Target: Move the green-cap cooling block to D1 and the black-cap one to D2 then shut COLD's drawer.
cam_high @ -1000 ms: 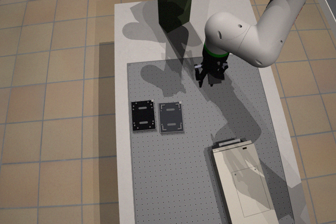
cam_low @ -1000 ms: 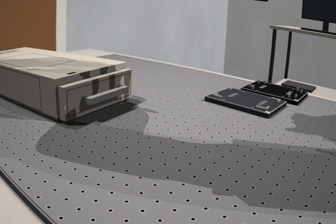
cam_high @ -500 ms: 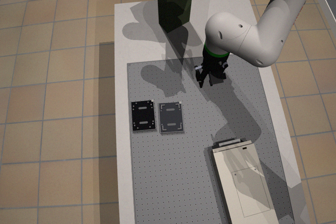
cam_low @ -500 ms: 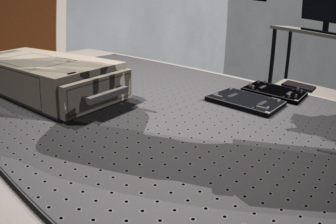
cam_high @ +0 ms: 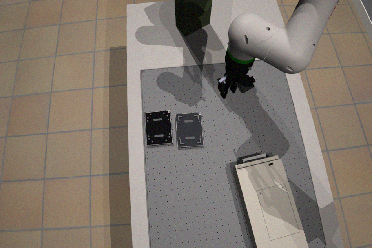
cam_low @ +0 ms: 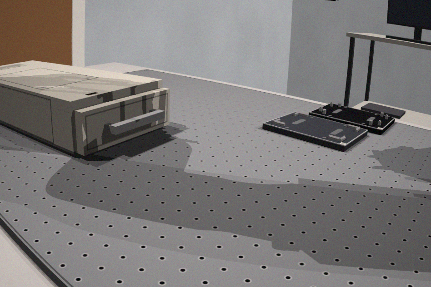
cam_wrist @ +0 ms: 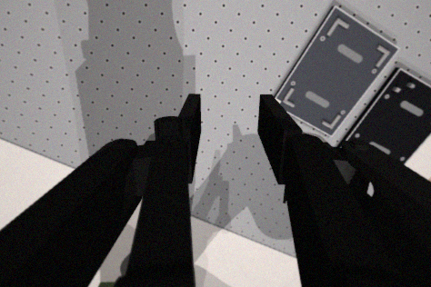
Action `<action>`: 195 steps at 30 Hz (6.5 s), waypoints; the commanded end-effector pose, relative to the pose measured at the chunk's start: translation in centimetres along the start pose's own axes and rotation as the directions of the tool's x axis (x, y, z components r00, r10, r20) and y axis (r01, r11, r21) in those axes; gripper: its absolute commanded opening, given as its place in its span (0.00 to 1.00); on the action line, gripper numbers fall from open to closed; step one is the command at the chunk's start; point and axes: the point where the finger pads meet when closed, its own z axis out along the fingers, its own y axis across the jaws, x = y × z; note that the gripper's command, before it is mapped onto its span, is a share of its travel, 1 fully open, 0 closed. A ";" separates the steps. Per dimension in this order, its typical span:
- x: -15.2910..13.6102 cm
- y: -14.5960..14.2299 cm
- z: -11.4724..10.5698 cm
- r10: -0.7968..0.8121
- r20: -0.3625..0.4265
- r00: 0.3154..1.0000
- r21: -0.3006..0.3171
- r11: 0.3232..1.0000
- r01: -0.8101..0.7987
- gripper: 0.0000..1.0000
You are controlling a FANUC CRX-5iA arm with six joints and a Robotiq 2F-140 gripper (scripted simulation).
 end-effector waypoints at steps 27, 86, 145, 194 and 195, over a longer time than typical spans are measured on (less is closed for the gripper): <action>0.0 0.1 0.0 -0.651 -0.013 0.759 0.001 0.759 0.651 0.34; 6.1 0.1 3.0 -0.940 -0.011 0.342 -0.006 0.342 0.940 0.34; 24.8 0.0 12.4 -0.940 -0.012 0.342 -0.007 0.342 0.940 0.34; 24.9 0.0 17.9 -0.940 -0.012 0.342 -0.007 0.342 0.940 0.34; 24.9 0.0 18.0 -0.940 -0.012 0.342 -0.007 0.342 0.940 0.34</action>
